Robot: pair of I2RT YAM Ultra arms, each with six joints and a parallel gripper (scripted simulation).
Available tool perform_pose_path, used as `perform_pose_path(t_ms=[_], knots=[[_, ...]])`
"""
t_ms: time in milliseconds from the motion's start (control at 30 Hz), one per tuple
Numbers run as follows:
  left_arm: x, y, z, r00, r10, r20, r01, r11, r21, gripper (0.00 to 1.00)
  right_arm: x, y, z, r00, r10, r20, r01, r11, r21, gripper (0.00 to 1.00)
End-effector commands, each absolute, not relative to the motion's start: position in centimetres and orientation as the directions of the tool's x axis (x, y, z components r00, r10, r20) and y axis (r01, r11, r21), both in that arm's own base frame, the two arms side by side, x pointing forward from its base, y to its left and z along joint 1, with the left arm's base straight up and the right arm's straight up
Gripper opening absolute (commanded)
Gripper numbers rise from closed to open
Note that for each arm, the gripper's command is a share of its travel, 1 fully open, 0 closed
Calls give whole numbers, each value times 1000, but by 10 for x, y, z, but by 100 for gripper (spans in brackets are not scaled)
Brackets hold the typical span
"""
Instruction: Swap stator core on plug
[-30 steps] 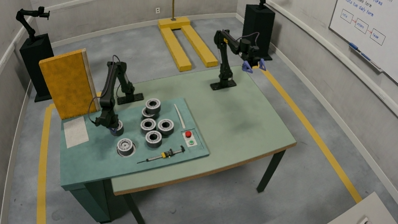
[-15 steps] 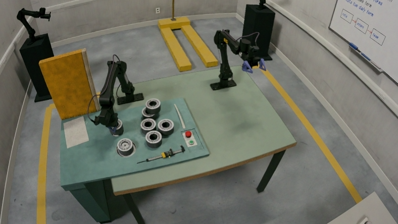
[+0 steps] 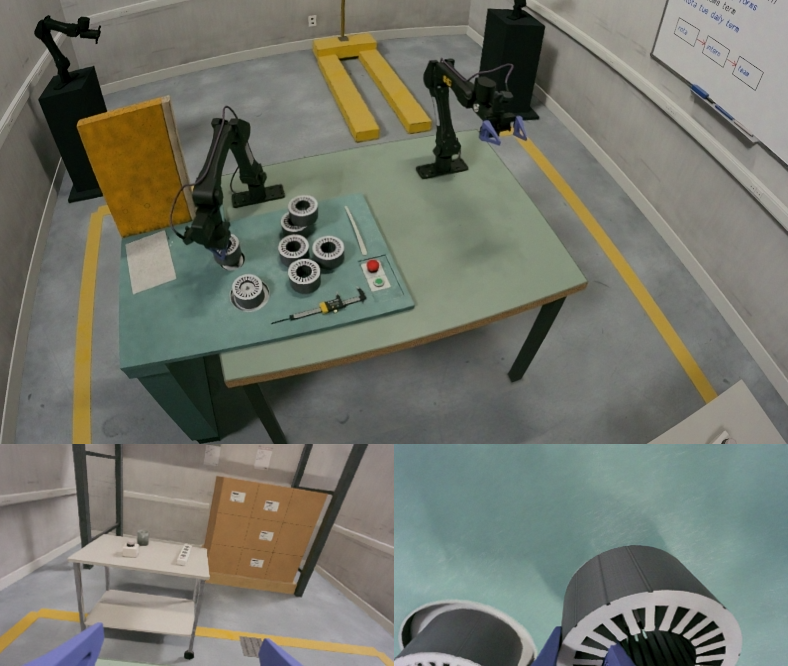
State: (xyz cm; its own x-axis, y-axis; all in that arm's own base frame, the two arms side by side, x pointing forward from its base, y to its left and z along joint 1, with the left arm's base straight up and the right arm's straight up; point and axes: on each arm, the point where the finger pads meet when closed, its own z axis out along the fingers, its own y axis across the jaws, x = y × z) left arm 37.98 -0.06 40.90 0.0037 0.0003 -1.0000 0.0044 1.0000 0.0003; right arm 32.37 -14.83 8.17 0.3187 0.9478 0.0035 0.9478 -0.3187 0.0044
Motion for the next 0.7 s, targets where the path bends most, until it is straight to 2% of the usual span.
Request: perform_pose_path(t_ms=[0,300,367,667], knots=[[371,0,422,35,6,-999,0,1000,6,100,302,-156,121,366,930,-17,930,-366,34,0],[371,0,422,35,6,-999,0,1000,6,100,295,-164,126,381,924,-19,924,-379,56,0],[371,0,422,35,6,-999,0,1000,6,100,279,-159,111,421,907,8,907,-421,11,0],[371,0,422,35,6,-999,0,1000,6,100,264,-181,120,477,879,-21,878,-476,44,0]])
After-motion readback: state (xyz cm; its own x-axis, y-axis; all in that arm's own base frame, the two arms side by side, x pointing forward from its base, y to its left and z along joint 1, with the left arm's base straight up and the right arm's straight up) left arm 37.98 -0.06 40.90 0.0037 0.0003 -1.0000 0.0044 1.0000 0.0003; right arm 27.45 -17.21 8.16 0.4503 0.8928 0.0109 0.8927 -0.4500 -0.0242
